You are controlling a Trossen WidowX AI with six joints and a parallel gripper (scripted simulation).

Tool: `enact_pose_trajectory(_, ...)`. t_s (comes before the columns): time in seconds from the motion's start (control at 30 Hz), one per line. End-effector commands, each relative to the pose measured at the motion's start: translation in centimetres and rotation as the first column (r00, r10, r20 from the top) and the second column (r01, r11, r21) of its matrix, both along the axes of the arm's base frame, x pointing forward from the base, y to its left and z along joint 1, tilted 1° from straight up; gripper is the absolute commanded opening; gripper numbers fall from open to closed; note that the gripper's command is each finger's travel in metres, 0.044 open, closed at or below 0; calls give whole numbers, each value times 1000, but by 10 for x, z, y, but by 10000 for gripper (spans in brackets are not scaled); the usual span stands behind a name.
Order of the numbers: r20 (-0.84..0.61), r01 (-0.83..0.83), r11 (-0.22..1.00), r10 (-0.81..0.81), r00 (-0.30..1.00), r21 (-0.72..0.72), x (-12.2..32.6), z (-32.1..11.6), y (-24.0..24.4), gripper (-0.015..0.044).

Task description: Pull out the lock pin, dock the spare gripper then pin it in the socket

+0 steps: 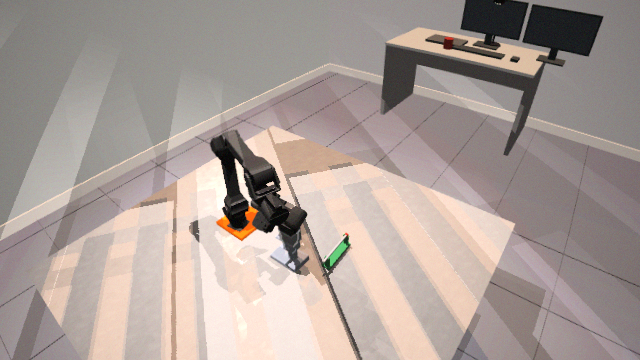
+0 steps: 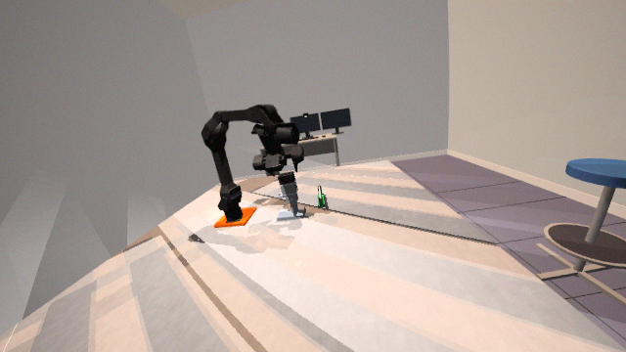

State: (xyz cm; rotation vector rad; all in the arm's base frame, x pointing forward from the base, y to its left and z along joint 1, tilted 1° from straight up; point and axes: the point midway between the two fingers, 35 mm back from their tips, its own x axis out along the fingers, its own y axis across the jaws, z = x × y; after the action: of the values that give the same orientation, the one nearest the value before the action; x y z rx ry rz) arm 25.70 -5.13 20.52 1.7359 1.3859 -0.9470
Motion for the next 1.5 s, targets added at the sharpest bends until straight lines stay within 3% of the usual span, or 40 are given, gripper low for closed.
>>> enact_pose_trajectory(0.0, 15, 12, 1000, -12, 1000, -7, -1, 8, 1, 440)
enact_pose_trajectory(1.3, 192, 127, 989, -110, 975, -76, -8, 69, 6, 440)
enact_pose_trajectory(1.47, 173, 113, 991, -99, 980, -73, -8, 61, 5, 440)
